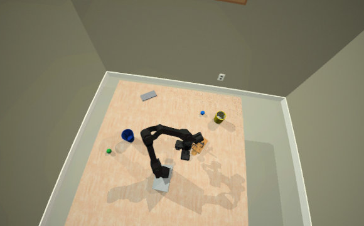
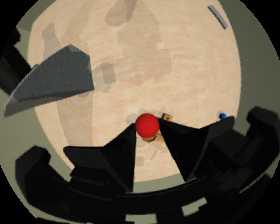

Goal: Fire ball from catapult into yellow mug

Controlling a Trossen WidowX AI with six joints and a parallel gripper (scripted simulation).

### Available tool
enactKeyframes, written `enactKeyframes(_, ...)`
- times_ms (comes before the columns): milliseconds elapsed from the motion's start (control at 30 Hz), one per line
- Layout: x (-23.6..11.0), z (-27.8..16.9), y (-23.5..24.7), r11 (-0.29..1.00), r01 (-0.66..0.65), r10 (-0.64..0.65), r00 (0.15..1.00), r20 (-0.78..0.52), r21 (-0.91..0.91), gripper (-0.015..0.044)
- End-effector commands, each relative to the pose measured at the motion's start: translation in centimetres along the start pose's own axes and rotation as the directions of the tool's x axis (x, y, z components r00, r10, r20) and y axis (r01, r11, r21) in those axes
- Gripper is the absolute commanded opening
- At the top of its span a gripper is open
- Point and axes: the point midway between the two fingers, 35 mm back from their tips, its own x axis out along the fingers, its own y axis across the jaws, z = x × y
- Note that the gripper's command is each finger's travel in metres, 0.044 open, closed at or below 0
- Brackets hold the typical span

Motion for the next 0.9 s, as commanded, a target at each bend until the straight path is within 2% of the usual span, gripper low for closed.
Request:
enactKeyframes(0,-0.2,-0.3,-0.1,0.998,-0.018,0.017,1.0,0.003,0.067,0.0)
enactKeyframes(400,0.2,-1.9,-0.7,0.885,-0.083,0.077,0.997,0.031,0.458,0.0)
enactKeyframes(867,0.9,-3.9,-1.2,0.567,-0.138,0.146,0.987,0.066,0.812,0.0)
